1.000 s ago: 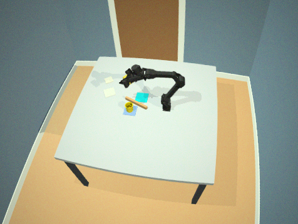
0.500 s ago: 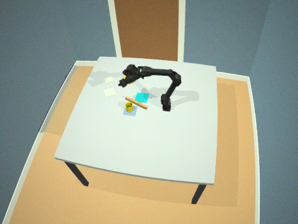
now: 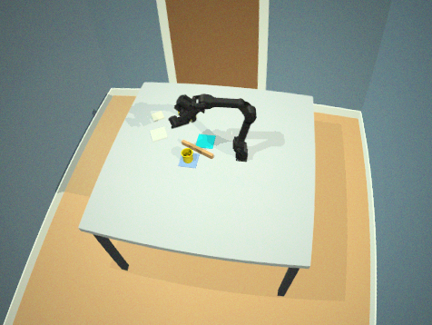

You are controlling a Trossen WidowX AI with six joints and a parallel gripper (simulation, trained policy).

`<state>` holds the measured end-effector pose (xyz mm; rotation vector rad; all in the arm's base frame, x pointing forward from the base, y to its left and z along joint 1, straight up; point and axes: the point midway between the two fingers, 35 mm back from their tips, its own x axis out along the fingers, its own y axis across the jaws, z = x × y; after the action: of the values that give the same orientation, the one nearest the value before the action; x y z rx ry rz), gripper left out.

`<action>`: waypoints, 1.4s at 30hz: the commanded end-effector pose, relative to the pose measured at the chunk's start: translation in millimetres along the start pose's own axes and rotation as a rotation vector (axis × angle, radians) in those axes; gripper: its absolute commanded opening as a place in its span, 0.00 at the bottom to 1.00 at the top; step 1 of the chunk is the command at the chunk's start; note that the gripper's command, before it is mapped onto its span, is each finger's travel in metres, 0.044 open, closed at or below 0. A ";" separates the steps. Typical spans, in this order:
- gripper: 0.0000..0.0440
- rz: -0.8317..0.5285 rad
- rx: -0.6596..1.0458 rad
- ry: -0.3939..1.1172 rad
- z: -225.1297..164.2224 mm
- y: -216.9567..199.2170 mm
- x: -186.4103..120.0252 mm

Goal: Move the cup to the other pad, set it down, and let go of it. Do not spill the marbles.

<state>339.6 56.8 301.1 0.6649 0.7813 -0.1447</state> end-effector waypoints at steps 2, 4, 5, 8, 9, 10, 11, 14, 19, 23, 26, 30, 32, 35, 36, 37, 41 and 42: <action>0.36 -0.049 0.060 0.064 -7.0 -0.5 5.7; 0.36 -0.069 0.080 0.085 -9.6 -1.4 7.7; 0.36 -0.080 0.089 0.096 -11.0 -2.0 8.7; 0.35 -0.114 0.116 0.126 -15.1 -4.1 11.8; 0.35 -0.125 0.124 0.136 -16.5 -4.9 12.8; 0.34 -0.137 0.132 0.146 -18.0 -5.8 13.9; 0.34 -0.149 0.139 0.156 -19.4 -6.8 14.9; 0.33 -0.187 0.159 0.184 -23.7 -10.0 18.1; 0.32 -0.253 0.183 0.228 -31.2 -16.9 23.7; 0.33 -0.310 0.194 0.264 -37.9 -23.8 29.2; 0.34 -0.354 0.200 0.292 -43.6 -29.7 33.6; 0.35 -0.414 0.203 0.329 -51.5 -38.0 39.4; 0.35 -0.444 0.205 0.348 -55.5 -42.2 42.1; 0.35 -0.489 0.205 0.375 -61.7 -48.6 45.9; 0.35 -0.504 0.206 0.384 -63.7 -50.8 47.2; 0.35 -0.519 0.206 0.393 -65.7 -53.0 48.4; 0.35 -0.580 0.207 0.426 -73.8 -62.1 53.6; 0.35 -0.595 0.208 0.433 -75.8 -64.3 54.9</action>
<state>313.9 60.1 203.3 0.6734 1.3393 -0.5982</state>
